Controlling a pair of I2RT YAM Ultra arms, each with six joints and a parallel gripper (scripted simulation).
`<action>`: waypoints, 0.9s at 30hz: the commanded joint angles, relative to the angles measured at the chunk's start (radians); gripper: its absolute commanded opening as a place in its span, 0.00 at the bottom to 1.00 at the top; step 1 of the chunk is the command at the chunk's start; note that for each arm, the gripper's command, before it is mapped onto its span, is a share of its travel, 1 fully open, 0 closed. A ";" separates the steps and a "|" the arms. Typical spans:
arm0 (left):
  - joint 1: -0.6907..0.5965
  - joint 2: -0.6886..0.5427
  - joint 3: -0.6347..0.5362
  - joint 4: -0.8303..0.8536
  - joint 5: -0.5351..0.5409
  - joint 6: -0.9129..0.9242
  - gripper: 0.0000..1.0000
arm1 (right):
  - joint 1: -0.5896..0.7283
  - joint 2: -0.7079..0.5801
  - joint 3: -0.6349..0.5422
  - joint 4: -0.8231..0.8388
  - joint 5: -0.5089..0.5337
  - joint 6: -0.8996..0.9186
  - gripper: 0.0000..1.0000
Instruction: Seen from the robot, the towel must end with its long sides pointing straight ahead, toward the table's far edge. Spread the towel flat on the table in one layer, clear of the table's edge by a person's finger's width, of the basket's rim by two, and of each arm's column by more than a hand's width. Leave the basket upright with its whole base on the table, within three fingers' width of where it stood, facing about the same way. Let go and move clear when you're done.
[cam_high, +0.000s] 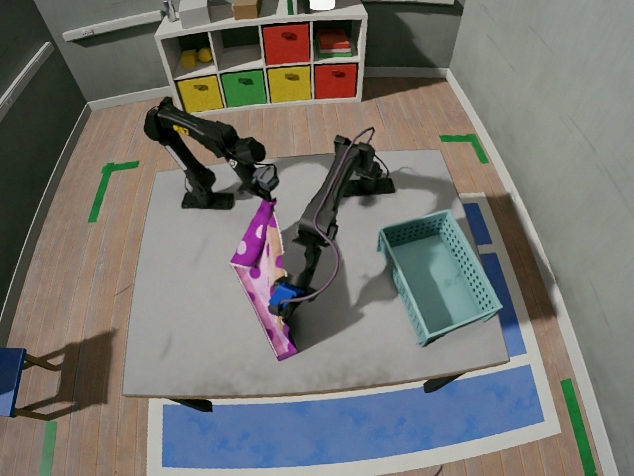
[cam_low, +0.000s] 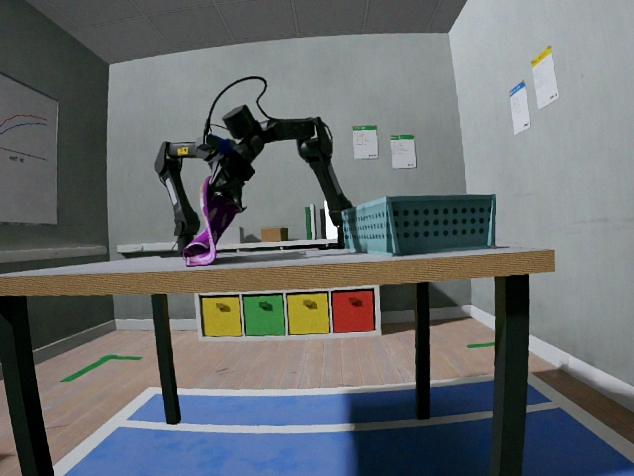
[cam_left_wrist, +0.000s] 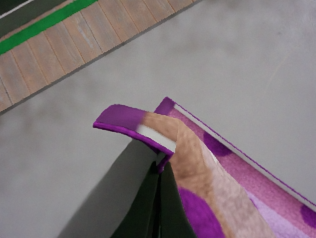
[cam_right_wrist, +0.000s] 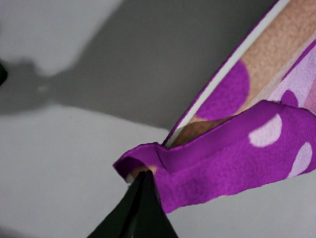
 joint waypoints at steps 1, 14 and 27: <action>0.037 0.016 0.025 -0.066 -0.021 0.006 0.00 | 0.044 0.046 -0.042 0.123 -0.033 0.002 0.00; 0.127 0.005 -0.111 -0.105 -0.022 0.005 0.00 | 0.139 0.306 -0.081 0.446 -0.032 0.006 0.00; 0.208 -0.031 -0.379 0.120 -0.023 0.006 0.00 | 0.195 0.578 -0.021 0.682 -0.032 0.006 0.00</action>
